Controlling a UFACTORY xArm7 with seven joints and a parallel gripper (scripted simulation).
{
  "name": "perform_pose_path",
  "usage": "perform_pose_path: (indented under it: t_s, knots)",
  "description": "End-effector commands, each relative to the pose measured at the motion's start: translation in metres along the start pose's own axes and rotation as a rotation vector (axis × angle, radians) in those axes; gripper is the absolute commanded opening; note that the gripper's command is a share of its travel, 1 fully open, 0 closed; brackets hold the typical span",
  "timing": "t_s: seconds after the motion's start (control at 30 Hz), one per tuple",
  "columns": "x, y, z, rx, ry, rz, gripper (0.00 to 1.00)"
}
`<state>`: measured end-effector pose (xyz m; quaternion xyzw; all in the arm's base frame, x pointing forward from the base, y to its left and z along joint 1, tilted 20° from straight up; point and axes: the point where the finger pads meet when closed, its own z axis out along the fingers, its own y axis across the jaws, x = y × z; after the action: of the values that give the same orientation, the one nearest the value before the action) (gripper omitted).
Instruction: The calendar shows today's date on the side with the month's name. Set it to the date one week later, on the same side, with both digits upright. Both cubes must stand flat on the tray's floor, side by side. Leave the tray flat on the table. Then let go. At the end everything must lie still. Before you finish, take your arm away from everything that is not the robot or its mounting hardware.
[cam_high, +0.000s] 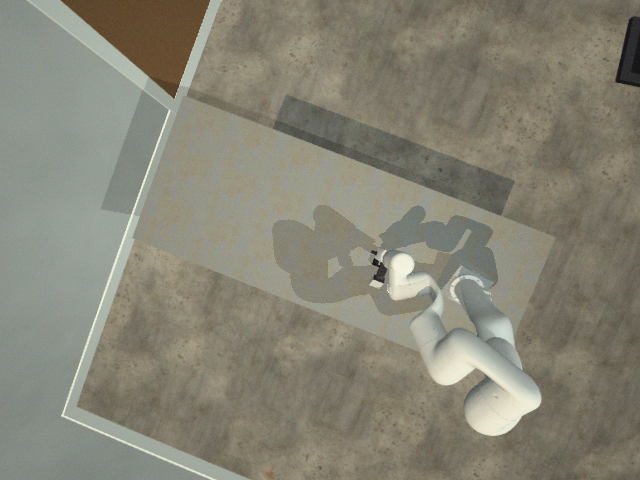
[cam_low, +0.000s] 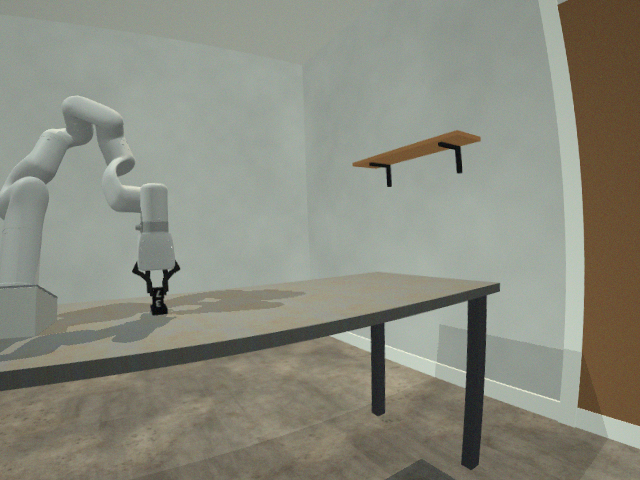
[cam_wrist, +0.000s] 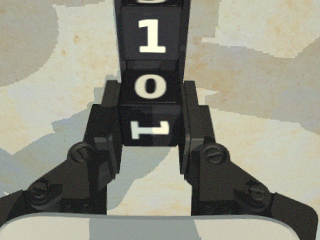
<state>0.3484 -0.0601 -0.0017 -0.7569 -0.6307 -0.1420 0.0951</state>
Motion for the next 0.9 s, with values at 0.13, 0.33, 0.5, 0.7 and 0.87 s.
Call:
perform_pose_path:
  t_s: [0.13, 0.33, 0.5, 0.7, 0.87]
  knots:
    - [0.0, 0.001, 0.003, -0.003, 0.0, 0.001, 0.27]
    - [0.0, 0.001, 0.009, -0.003, 0.0, 0.001, 0.27]
    - [0.0, 0.001, 0.012, -0.003, 0.0, 0.001, 0.27]
    - [0.0, 0.001, 0.016, -0.003, 0.0, 0.001, 0.27]
    - [0.0, 0.001, 0.019, -0.003, 0.0, 0.001, 0.27]
